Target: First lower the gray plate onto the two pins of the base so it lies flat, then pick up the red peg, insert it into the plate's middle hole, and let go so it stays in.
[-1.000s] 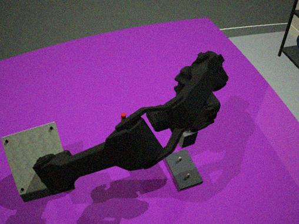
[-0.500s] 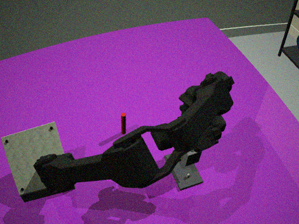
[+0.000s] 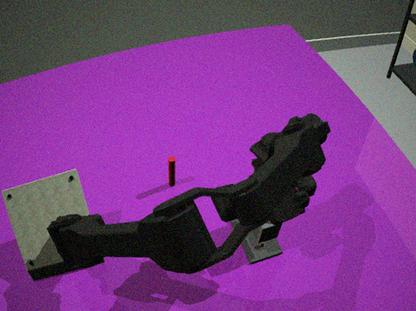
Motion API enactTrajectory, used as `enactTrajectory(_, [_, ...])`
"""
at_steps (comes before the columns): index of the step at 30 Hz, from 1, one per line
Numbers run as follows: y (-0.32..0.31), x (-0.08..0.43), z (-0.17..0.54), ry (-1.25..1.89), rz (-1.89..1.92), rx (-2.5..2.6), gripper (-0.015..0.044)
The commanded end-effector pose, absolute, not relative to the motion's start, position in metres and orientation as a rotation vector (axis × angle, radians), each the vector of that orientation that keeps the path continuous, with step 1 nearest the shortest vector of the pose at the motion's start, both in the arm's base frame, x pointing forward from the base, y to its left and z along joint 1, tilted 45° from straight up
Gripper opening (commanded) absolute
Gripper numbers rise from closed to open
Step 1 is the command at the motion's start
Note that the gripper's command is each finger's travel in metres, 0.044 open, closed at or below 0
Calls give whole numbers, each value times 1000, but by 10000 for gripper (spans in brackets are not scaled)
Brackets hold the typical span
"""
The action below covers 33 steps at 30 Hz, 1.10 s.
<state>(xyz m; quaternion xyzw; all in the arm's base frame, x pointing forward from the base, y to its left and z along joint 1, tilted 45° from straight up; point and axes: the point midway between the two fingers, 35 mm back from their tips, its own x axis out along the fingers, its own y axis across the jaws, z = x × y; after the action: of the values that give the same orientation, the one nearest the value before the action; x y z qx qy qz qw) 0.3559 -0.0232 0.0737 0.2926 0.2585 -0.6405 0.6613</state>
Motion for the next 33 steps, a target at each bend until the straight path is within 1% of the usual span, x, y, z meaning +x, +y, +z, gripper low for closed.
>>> enactTrajectory(1, [-24, 356, 76, 579, -1443, 664, 0])
enactTrajectory(22, [-24, 357, 78, 579, -1443, 664, 0])
enactTrajectory(33, [-35, 358, 66, 578, -1443, 663, 0])
